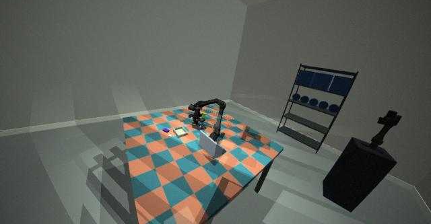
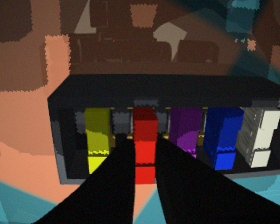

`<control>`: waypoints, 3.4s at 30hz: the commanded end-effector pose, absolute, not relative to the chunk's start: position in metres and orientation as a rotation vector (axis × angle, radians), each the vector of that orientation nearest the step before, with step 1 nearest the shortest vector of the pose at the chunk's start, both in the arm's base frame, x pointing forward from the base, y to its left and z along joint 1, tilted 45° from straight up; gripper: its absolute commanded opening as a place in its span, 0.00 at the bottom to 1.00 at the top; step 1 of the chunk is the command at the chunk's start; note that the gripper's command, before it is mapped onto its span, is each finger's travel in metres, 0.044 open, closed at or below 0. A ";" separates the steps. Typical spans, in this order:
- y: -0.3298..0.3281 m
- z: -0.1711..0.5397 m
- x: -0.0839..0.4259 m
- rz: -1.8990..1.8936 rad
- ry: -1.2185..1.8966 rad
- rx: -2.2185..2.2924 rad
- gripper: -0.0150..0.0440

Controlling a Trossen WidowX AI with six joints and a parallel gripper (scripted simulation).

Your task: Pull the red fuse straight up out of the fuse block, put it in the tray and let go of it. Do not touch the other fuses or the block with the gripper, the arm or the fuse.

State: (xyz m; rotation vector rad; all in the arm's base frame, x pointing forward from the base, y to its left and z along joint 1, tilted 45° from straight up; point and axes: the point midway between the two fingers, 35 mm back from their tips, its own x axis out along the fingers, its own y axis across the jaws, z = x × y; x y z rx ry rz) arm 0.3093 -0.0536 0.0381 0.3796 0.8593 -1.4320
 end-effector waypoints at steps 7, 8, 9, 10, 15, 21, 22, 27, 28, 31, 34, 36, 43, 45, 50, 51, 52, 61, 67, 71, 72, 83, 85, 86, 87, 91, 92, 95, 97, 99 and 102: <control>-0.050 0.042 0.311 -1.432 0.856 0.389 0.25; -0.049 0.043 0.311 -1.432 0.856 0.389 0.25; -0.049 0.043 0.311 -1.432 0.857 0.389 0.25; -0.049 0.043 0.311 -1.432 0.857 0.389 0.25; -0.047 0.045 0.312 -1.432 0.857 0.388 0.25; -0.045 0.047 0.312 -1.432 0.857 0.387 0.25; -0.044 0.048 0.312 -1.432 0.857 0.387 0.25; -0.043 0.049 0.312 -1.432 0.857 0.387 0.25; -0.042 0.050 0.312 -1.432 0.857 0.386 0.25; -0.041 0.051 0.312 -1.432 0.857 0.386 0.25; -0.040 0.052 0.312 -1.432 0.857 0.386 0.25; -0.040 0.052 0.312 -1.432 0.857 0.385 0.25; -0.037 0.055 0.312 -1.432 0.857 0.384 0.25; -0.036 0.056 0.312 -1.432 0.857 0.384 0.25; -0.035 0.057 0.313 -1.432 0.858 0.383 0.25; -0.034 0.058 0.313 -1.432 0.858 0.383 0.25; -0.034 0.058 0.313 -1.432 0.858 0.383 0.25; -0.031 0.062 0.313 -1.432 0.858 0.382 0.25; -0.024 0.068 0.314 -1.431 0.858 0.382 0.25; -0.019 0.073 0.314 -1.431 0.858 0.382 0.25; -0.018 0.074 0.314 -1.432 0.858 0.382 0.25; 0.012 0.052 0.326 -1.425 0.864 0.389 0.25; 0.021 0.044 0.329 -1.424 0.865 0.391 0.25; 0.025 0.040 0.330 -1.423 0.866 0.391 0.25; 0.029 0.036 0.331 -1.423 0.866 0.392 0.25; 0.047 0.020 0.335 -1.421 0.868 0.394 0.25; 0.052 0.016 0.335 -1.421 0.868 0.394 0.25; 0.065 0.003 0.336 -1.421 0.869 0.395 0.25; 0.074 -0.006 0.336 -1.421 0.868 0.395 0.25; 0.083 -0.015 0.336 -1.422 0.868 0.395 0.25; 0.095 -0.029 0.335 -1.423 0.867 0.395 0.25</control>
